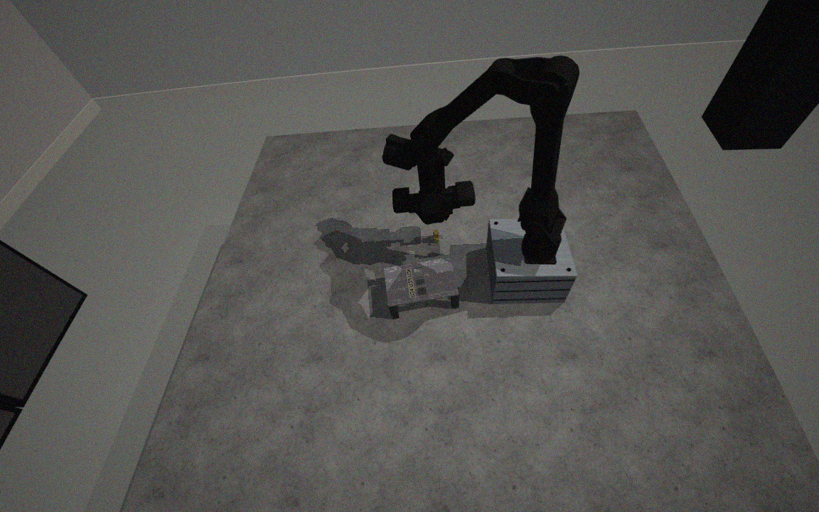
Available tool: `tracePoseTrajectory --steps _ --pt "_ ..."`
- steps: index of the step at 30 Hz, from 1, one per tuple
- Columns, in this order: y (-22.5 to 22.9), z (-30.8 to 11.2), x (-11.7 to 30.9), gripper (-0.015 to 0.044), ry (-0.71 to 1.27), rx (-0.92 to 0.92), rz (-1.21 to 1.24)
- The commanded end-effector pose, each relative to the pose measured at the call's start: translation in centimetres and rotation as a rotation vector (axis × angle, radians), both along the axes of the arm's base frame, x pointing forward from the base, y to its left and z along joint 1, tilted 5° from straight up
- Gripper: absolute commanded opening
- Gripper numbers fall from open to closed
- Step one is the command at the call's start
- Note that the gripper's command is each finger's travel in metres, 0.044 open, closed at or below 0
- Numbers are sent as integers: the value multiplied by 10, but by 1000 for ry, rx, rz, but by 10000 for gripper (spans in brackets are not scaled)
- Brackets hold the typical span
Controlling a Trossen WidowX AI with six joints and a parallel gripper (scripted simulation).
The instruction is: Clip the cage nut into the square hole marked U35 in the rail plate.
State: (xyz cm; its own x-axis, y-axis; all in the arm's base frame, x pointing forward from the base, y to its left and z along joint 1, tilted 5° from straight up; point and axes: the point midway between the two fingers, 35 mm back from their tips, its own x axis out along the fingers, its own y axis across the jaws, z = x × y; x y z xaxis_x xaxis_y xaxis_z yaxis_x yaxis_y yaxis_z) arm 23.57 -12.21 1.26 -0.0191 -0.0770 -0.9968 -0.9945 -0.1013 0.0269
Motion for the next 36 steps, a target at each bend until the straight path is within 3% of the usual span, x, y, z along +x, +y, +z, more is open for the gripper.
tracePoseTrajectory --steps 1,3,36 --pt "-1 0 0 151 3 -4 4" --pt "-1 0 0 120 3 -4 4" --pt "-5 -56 -2 120 3 -4 4"
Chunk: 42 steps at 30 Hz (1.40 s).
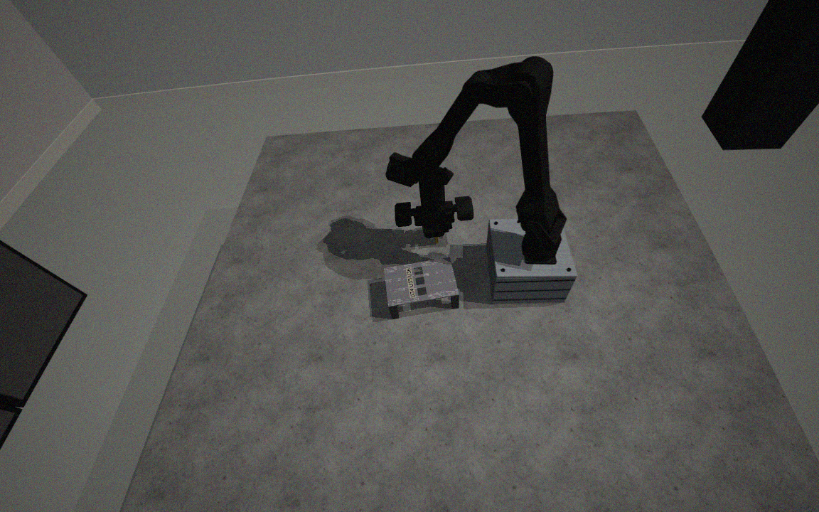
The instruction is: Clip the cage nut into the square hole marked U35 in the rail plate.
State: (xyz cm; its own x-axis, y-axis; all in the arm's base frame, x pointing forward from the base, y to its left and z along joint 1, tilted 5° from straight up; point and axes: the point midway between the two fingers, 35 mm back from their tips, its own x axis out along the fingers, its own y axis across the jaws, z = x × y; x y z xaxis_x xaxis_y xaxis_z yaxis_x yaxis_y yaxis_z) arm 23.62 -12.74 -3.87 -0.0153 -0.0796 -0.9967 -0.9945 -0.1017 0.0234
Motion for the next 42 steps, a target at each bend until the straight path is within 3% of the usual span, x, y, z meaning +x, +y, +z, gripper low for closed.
tracePoseTrajectory --steps 1,42 --pt "0 -5 -2 120 7 -2 3" --pt "-1 -9 -3 120 7 -2 3"
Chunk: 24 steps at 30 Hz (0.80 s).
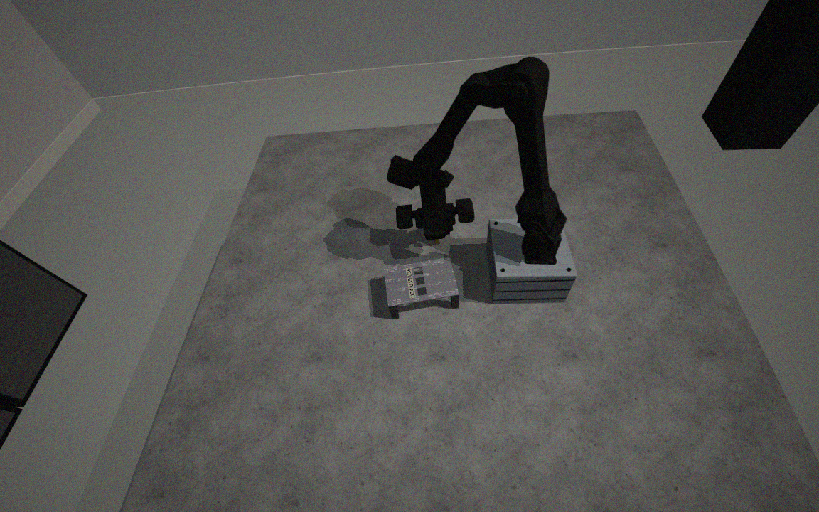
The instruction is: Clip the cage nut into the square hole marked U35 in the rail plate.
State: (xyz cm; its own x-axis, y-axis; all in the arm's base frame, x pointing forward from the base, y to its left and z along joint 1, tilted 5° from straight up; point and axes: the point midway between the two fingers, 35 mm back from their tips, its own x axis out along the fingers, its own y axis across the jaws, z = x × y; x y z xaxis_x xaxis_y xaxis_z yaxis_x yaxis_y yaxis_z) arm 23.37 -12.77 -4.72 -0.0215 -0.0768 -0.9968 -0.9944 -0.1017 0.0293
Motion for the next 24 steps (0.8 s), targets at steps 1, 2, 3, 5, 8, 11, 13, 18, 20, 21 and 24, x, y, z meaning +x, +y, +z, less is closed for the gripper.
tracePoseTrajectory --steps 1,2,3,5,8,11,13,18,20,21,24 --pt "-1 0 0 120 1 -5 3" --pt "-1 0 0 120 1 -5 3" --pt "-1 0 0 120 1 -5 3" --pt "-1 0 0 120 1 -5 3" --pt "-1 0 0 120 1 -5 3" --pt "-1 0 0 120 1 -5 3" --pt "-1 0 0 120 1 -5 3" --pt "-1 0 0 120 1 -5 3" --pt "-1 0 0 120 1 -5 3" --pt "-1 0 0 120 1 -5 3" --pt "0 0 0 94 0 0 0"
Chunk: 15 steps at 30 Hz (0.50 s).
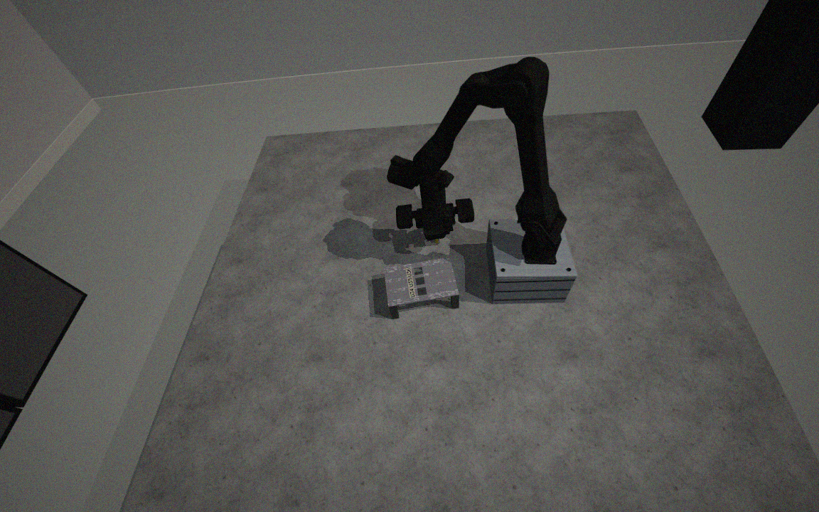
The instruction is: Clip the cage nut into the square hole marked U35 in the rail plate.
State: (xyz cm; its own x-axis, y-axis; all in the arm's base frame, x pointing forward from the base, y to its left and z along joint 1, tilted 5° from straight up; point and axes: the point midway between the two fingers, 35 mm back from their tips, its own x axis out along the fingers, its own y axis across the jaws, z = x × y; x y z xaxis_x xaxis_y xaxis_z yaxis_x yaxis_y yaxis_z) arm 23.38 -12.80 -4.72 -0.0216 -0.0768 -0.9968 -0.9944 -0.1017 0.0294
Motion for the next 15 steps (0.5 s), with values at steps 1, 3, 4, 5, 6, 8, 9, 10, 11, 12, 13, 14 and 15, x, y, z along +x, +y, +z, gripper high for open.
tracePoseTrajectory --steps 1,3,4,5,6,8,9,10,11,12,13,14,15 --pt "0 0 0 68 0 0 0" --pt "0 0 0 25 0 0 0" --pt "0 0 0 25 0 0 0" --pt "0 0 0 25 0 0 0" --pt "0 0 0 25 0 0 0" --pt "0 0 0 25 0 0 0" --pt "0 0 0 25 0 0 0" --pt "0 0 0 25 0 0 0" --pt "0 0 0 25 0 0 0" --pt "0 0 0 25 0 0 0" --pt "0 0 0 25 0 0 0" --pt "0 0 0 25 0 0 0" --pt "0 0 0 25 0 0 0"
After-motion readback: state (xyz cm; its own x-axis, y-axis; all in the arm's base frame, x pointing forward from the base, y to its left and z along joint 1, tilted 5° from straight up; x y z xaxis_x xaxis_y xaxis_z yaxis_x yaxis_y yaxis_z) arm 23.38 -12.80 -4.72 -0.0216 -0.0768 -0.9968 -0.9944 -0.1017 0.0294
